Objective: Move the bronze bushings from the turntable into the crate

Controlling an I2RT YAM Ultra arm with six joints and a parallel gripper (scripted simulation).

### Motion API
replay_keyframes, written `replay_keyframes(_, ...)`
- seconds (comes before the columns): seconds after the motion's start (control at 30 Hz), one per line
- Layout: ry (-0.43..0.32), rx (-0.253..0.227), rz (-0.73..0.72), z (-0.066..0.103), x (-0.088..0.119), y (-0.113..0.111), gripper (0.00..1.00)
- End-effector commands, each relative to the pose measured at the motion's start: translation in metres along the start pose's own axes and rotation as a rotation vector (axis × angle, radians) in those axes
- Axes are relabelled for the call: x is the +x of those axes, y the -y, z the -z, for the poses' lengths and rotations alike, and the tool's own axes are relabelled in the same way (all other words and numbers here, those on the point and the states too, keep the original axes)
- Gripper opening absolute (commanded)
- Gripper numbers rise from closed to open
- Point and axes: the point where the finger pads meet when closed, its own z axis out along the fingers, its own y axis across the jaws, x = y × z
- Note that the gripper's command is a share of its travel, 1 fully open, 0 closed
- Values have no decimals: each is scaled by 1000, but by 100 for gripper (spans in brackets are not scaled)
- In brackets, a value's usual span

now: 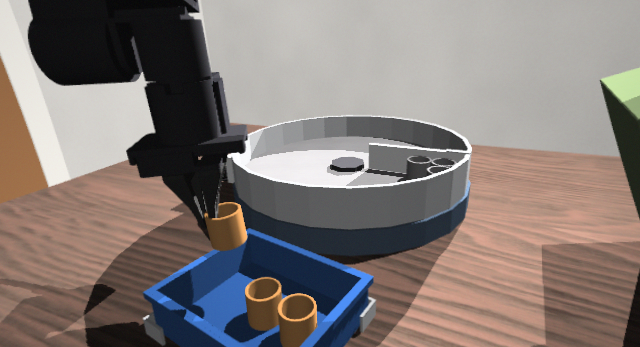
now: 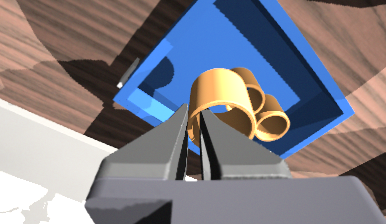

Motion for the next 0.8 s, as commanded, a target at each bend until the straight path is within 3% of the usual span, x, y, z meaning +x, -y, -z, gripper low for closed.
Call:
replay_keyframes(0.0, 22, -45, 8, -9, -4, -13, 0)
replay_keyframes(0.1, 21, -52, 11, -11, -2, -15, 0)
replay_keyframes(0.13, 24, -95, 8, 5, -4, -26, 0)
replay_keyframes(0.17, 26, -99, 4, 3, -6, -27, 0)
replay_keyframes(0.77, 26, -81, 1, -3, -9, -23, 0)
